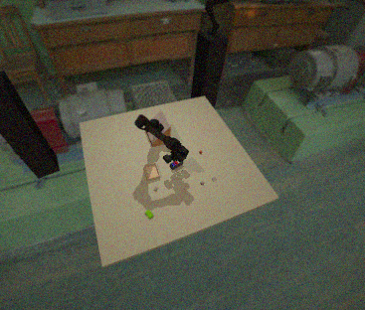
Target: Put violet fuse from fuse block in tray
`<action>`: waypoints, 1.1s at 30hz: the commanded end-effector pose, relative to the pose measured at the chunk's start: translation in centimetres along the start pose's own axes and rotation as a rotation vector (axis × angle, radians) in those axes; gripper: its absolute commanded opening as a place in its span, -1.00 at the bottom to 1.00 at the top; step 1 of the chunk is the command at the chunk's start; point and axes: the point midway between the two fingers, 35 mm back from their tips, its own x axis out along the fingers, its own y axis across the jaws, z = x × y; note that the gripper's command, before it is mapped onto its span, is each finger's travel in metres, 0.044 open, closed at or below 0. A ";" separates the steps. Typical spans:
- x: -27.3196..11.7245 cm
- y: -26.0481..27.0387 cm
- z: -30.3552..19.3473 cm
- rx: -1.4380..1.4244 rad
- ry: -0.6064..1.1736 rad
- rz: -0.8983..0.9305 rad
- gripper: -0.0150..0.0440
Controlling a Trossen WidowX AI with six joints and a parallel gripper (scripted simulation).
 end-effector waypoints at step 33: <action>3.0 0.0 -0.3 0.005 0.004 0.002 -0.28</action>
